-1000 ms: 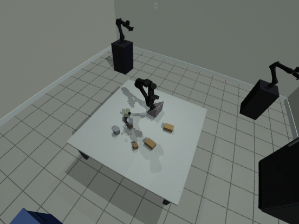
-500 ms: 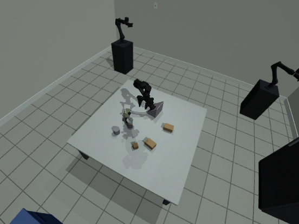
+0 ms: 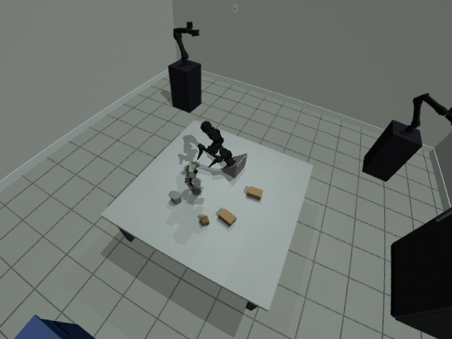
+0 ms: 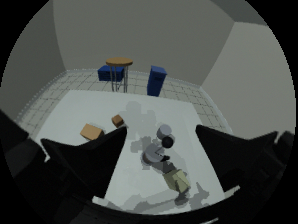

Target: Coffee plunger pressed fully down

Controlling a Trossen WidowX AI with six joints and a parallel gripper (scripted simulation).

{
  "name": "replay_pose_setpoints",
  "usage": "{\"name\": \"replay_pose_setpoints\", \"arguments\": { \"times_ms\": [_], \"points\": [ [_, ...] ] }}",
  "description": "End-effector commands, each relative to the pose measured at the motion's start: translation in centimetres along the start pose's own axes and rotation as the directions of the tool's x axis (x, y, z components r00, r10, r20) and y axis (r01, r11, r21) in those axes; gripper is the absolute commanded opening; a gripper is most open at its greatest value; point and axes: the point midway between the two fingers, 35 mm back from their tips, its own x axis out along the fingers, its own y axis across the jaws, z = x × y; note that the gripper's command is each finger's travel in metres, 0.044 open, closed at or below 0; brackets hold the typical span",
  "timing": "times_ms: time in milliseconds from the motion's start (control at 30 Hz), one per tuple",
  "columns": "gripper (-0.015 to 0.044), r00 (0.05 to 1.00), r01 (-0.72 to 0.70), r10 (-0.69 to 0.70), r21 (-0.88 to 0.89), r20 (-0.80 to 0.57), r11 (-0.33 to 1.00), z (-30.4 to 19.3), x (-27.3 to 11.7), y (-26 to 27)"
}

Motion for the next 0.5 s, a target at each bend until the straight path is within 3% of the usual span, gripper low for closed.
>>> {"name": "replay_pose_setpoints", "arguments": {
  "times_ms": [0, 133, 467],
  "points": [
    [0.0440, 0.986, 0.167, -0.156, 0.367, -0.061, 0.915, -4.8, 2.5, -2.0],
    [0.0440, 0.985, 0.171, -0.161, 0.366, -0.056, 0.915, -7.1, 3.7, -1.7],
    [0.0440, 0.984, 0.176, -0.167, 0.369, -0.058, 0.913, -7.1, 3.7, -1.7]
  ]
}}
